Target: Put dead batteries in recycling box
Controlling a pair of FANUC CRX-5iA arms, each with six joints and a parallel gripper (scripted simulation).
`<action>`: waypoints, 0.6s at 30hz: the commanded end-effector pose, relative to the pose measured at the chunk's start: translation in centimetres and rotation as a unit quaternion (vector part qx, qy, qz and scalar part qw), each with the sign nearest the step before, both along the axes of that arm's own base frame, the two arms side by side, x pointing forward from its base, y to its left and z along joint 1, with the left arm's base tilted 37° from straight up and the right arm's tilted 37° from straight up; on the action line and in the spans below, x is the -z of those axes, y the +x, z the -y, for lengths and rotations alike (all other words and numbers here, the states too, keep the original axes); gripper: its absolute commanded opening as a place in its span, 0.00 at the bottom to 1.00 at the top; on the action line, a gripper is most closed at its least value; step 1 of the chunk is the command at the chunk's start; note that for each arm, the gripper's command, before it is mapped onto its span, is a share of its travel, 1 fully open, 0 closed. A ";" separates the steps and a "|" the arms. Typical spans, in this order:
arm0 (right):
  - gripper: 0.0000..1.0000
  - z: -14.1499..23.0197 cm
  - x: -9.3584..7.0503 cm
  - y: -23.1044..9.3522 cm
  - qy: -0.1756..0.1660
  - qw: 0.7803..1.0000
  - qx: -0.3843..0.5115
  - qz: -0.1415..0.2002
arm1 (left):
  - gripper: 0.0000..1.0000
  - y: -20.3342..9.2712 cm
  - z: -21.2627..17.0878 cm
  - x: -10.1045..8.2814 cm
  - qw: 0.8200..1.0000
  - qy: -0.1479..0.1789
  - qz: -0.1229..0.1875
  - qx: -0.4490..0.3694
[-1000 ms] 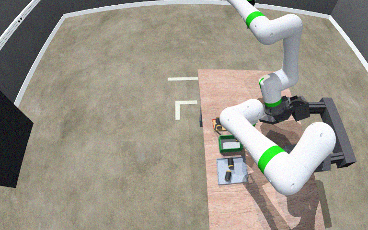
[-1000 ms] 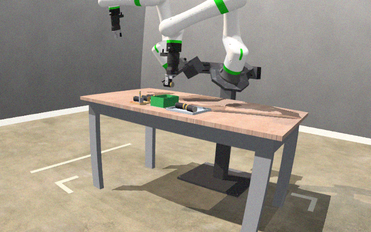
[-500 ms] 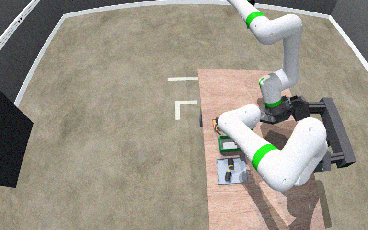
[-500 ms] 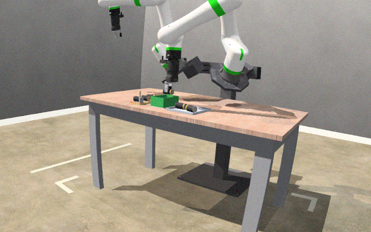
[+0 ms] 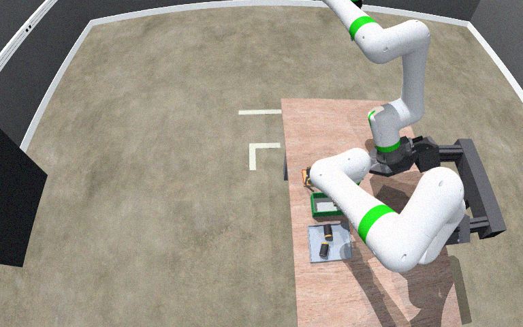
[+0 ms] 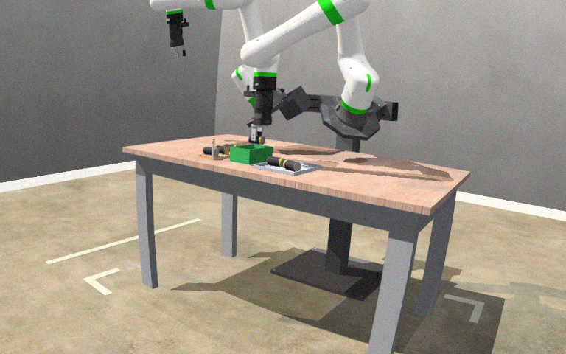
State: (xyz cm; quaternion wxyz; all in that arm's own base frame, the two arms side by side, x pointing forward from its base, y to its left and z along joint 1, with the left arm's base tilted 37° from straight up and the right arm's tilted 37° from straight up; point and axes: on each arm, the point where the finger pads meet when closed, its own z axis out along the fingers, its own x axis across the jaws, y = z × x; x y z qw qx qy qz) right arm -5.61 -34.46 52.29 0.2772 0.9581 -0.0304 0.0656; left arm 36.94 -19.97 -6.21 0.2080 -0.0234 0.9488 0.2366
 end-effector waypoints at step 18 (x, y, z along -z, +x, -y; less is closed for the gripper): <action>1.00 0.0 -0.1 -0.1 -0.001 1.000 0.001 0.000 | 0.57 0.5 -0.5 1.0 1.000 -0.001 0.000 0.000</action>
